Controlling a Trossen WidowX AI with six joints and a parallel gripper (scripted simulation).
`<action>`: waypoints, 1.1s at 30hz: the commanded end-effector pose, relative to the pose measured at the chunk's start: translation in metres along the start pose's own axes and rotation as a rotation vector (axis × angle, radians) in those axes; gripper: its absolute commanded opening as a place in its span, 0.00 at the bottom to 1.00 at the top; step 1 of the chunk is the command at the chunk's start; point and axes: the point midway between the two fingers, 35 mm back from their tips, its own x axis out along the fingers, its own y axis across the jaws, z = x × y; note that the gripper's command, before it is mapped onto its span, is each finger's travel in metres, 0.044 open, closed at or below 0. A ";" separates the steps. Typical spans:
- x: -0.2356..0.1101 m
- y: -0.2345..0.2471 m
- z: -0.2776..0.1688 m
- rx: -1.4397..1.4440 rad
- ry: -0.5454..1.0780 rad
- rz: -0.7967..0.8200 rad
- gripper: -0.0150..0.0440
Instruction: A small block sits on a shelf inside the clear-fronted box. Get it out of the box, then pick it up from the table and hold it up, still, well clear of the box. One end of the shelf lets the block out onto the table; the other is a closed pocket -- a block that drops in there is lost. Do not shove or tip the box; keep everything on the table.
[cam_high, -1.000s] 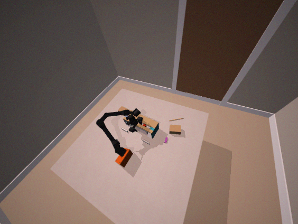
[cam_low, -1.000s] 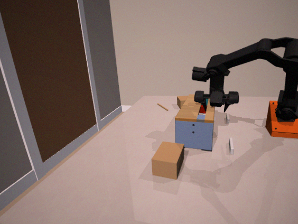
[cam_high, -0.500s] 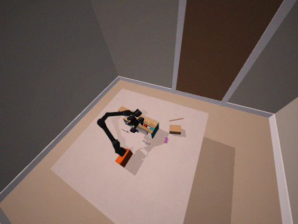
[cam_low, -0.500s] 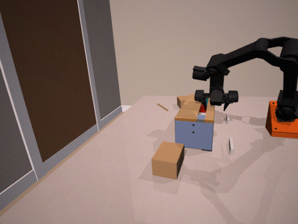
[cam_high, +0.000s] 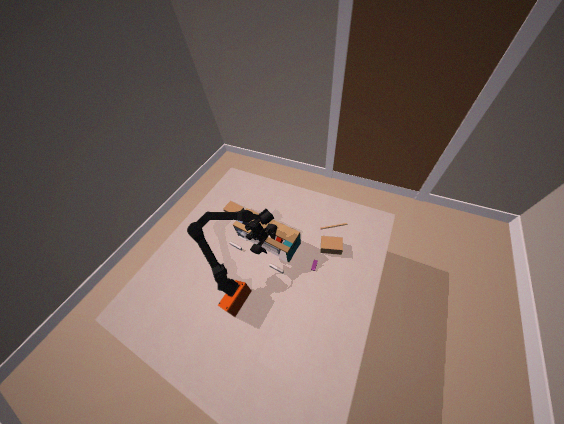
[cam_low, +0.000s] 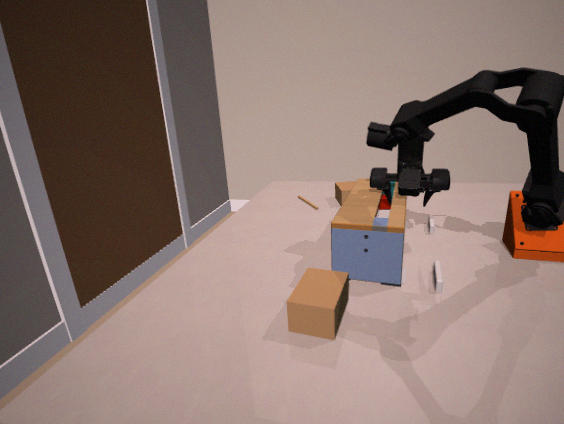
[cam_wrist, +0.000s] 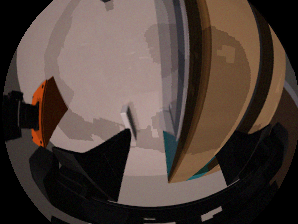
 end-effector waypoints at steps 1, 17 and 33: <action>0.004 0.001 -0.011 -0.001 0.006 0.004 0.93; 0.015 0.001 -0.043 -0.002 0.007 0.004 0.93; -0.044 0.003 -0.064 0.007 0.001 0.009 0.93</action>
